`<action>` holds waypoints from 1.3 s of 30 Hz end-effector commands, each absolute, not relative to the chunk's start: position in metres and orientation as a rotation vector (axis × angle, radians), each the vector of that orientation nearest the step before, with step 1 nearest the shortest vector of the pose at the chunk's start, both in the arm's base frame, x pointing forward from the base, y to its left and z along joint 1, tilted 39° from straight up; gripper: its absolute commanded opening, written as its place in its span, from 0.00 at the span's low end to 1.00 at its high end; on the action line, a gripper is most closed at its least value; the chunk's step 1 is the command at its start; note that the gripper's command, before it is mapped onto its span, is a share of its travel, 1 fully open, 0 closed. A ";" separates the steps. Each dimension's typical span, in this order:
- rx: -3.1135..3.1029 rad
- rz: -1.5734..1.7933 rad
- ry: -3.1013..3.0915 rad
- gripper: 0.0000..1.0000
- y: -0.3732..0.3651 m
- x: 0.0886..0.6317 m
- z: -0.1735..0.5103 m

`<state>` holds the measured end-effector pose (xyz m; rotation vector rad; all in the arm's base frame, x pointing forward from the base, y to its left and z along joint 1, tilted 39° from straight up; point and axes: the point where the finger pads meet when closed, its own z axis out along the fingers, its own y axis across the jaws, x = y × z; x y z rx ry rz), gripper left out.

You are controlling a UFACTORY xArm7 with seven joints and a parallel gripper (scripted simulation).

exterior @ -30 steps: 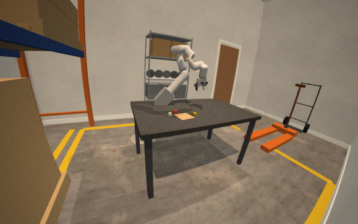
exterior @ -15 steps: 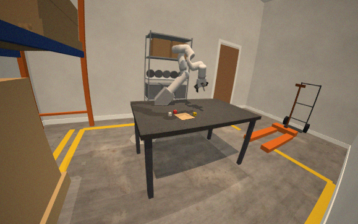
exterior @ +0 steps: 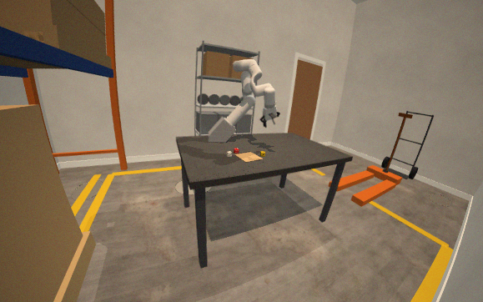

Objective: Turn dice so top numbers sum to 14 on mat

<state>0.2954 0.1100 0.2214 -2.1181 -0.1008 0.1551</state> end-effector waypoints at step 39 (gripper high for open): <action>-2.222 -0.089 0.004 1.00 -0.004 0.392 0.095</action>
